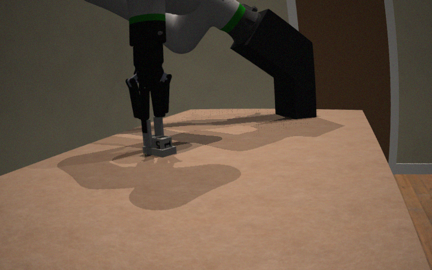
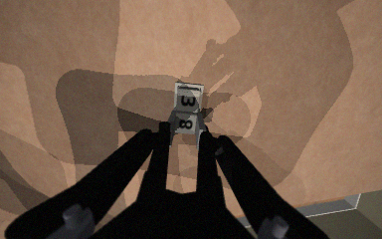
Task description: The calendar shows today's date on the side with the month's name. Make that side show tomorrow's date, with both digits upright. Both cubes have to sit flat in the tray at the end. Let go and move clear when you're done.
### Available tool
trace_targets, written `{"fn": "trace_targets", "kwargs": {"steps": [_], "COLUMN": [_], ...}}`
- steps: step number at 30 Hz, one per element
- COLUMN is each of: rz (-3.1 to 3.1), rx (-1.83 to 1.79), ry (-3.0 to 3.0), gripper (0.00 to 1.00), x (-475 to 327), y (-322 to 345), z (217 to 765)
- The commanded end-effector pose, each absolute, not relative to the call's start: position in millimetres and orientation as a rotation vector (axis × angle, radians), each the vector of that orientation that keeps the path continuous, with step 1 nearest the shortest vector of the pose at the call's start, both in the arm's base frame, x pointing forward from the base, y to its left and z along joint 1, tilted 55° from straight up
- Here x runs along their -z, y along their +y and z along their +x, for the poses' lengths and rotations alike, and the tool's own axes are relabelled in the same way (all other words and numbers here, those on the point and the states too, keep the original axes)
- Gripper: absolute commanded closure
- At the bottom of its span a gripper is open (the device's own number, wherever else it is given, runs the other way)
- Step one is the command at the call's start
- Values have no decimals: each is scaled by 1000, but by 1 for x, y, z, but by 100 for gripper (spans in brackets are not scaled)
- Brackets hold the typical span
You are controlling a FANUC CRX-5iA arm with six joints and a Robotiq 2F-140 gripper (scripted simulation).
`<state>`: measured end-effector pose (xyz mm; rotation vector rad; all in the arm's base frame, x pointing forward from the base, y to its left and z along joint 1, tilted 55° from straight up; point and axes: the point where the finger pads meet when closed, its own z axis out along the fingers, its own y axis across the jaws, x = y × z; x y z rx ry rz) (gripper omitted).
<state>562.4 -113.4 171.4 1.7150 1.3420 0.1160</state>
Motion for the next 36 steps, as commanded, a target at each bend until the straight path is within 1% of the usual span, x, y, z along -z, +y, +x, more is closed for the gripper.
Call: {"fn": "trace_targets", "kwargs": {"steps": [1, 14, 30, 36], "rz": [1715, 1715, 1715, 1715], "rx": [-116, -116, -116, -116], "ry": [1342, 1342, 1342, 1342], "gripper": [75, 75, 75, 75], "x": [-171, -173, -222, -228], "y": [-113, -111, -60, -54], "z": [562, 560, 511, 505]}}
